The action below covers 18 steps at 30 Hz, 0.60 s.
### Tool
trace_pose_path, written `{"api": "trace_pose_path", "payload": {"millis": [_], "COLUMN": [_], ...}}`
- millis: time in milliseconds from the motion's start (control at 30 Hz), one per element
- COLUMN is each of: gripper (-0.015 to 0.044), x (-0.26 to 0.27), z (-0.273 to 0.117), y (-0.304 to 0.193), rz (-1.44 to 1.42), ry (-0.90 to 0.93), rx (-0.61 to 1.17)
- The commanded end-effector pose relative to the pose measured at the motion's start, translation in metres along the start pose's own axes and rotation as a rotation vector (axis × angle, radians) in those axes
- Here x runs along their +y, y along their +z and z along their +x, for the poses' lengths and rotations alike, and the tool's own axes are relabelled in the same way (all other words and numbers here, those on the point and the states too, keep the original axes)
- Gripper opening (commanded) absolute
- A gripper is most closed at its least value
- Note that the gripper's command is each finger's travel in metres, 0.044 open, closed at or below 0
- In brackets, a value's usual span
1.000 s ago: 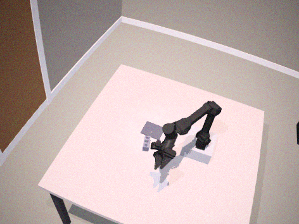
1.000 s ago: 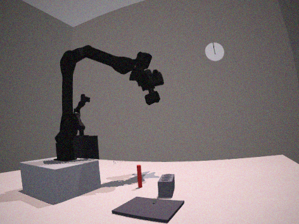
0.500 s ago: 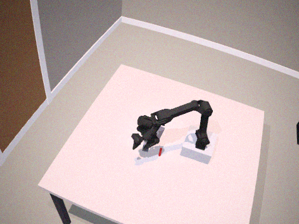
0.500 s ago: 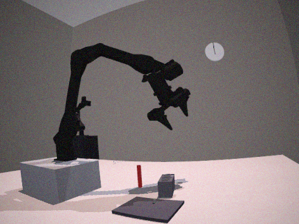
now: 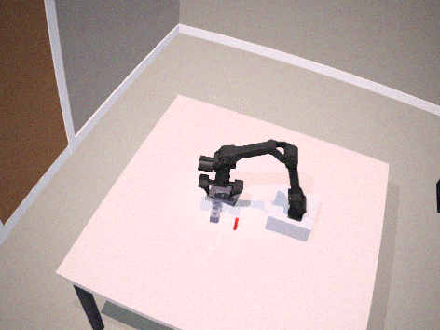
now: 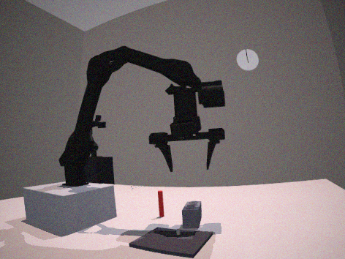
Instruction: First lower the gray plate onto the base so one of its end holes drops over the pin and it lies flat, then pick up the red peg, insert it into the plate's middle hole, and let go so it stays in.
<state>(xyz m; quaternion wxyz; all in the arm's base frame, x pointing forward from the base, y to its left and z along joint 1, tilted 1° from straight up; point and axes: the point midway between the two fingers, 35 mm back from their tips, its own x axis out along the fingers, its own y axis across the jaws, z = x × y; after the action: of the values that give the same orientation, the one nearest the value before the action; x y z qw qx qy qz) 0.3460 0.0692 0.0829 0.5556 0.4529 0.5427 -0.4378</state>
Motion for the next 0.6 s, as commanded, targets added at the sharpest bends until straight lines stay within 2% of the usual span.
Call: {"api": "trace_pose_path", "payload": {"millis": [0,167,567], "gripper": [0.044,0.044,0.044], "x": [0.001,0.0,0.003], "z": [0.0,0.06,0.077], "y": [0.004,0.005,0.003], "rz": [0.018,0.018,0.018], "ry": [-0.008,-0.008,-0.008], "rx": [-0.011,-0.011,-0.011]}}
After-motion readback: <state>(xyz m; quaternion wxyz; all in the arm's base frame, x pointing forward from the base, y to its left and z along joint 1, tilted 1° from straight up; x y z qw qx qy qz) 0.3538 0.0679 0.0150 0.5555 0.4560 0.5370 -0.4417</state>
